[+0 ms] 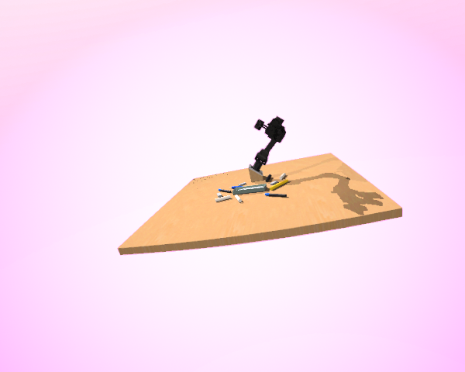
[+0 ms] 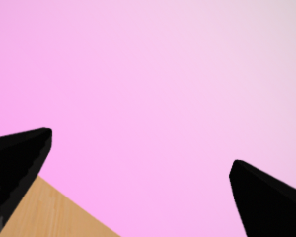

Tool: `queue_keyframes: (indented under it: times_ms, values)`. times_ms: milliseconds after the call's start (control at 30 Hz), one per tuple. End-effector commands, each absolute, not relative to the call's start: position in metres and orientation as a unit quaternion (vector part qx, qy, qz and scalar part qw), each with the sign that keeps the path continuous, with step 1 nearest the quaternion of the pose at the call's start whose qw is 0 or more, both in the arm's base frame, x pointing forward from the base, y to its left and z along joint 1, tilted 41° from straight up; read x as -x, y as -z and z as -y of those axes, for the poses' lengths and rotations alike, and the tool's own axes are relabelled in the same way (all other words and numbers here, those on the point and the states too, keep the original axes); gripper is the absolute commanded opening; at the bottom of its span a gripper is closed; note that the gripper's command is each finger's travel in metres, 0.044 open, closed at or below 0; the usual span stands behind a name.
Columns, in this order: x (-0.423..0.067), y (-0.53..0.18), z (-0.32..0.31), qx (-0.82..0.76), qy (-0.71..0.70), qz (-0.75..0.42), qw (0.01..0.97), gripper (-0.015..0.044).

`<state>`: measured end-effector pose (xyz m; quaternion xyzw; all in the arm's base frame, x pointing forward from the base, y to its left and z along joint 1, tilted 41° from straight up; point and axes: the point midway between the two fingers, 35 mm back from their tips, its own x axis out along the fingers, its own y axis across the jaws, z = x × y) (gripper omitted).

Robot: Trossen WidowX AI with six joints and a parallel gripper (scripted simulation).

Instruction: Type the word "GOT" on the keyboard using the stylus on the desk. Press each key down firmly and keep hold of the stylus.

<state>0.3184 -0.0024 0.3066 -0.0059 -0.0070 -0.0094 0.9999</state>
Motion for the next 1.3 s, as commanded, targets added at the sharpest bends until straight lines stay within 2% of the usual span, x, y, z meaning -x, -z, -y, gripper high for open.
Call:
queue_keyframes:
  times_ms: [0, 100, 300, 533, 733, 900, 1267]
  values:
    - [-0.319, -0.305, 0.002, 0.006, 0.009, 0.004, 1.000, 0.0414]
    - [-0.328, -0.286, -0.001, 0.012, -0.001, -0.038, 0.999, 0.0335]
    - [-0.350, -0.207, -0.016, 0.012, -0.054, -0.205, 0.977, 0.0177]
    - [-0.343, -0.107, -0.043, -0.052, -0.152, -0.434, 0.887, 0.0000]
    - [-0.306, -0.044, -0.067, -0.142, -0.222, -0.614, 0.744, 0.0000]
    - [-0.276, -0.022, -0.083, -0.230, -0.250, -0.708, 0.619, 0.0000]
    - [-0.275, -0.021, -0.084, -0.234, -0.251, -0.711, 0.614, 0.0000]
